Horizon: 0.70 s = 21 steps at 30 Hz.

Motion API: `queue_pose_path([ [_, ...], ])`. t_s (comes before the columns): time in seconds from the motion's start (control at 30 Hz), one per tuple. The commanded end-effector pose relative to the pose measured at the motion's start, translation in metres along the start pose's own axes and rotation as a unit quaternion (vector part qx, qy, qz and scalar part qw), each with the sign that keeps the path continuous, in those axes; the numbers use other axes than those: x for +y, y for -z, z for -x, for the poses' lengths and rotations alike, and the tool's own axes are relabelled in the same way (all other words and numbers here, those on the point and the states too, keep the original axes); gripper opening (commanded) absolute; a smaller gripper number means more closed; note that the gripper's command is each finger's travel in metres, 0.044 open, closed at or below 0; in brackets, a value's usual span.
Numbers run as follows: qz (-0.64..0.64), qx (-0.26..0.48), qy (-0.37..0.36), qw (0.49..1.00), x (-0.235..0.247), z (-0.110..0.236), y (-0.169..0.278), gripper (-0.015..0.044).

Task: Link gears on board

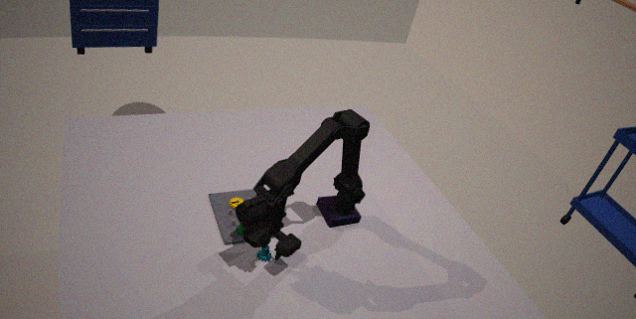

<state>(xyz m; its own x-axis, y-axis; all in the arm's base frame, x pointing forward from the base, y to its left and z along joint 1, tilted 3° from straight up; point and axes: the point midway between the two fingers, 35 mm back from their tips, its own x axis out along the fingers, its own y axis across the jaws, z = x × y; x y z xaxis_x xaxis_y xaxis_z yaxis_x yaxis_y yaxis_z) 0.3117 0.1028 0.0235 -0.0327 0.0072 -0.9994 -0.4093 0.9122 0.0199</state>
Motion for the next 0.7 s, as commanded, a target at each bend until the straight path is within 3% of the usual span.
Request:
queue_pose_path([
  [0.0,0.001,0.001,-0.001,1.000,0.0003,-0.0019,0.0003,0.0414],
  [0.43,0.001,0.001,-0.001,1.000,0.0003,-0.0019,0.0003,0.0073],
  [0.67,0.001,0.001,-0.001,1.000,0.0003,-0.0019,0.0003,0.0006],
])
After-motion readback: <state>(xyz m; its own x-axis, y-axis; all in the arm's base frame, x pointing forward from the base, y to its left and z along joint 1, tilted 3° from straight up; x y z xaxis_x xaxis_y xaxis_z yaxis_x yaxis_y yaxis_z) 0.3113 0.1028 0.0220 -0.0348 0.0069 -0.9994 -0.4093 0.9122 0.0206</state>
